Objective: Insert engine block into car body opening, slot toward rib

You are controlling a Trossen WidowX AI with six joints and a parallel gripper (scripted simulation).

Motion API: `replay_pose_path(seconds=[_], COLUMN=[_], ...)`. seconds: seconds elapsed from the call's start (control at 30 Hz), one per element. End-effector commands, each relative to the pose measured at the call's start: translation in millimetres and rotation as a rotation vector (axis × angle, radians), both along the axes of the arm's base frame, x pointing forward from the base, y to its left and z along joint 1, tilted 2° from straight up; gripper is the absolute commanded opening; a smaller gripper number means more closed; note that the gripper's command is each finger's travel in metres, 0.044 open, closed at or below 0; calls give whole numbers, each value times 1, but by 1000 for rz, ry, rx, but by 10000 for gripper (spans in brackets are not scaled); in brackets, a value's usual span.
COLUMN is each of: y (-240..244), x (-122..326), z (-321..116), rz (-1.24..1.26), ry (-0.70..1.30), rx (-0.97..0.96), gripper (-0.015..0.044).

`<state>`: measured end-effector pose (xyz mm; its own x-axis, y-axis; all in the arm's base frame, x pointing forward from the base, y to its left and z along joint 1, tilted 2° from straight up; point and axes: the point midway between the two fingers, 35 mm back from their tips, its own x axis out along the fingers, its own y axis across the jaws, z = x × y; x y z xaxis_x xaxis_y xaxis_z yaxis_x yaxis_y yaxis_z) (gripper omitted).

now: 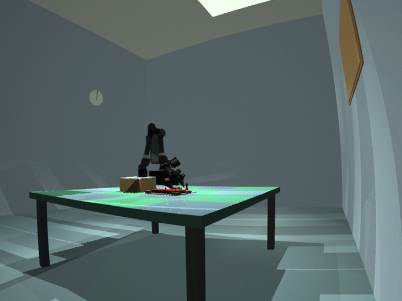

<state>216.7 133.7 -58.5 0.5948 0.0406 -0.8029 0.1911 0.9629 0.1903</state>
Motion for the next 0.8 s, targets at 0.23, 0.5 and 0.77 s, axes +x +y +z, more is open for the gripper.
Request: replay_pose_path(seconds=[0.23, 0.5, 0.77], y=[-2, -7, -9], x=[14, 22, 26], z=[6, 16, 29], rz=[-254, -472, -649], ry=[134, 241, 322], rx=[118, 200, 252], gripper=[440, 440, 440])
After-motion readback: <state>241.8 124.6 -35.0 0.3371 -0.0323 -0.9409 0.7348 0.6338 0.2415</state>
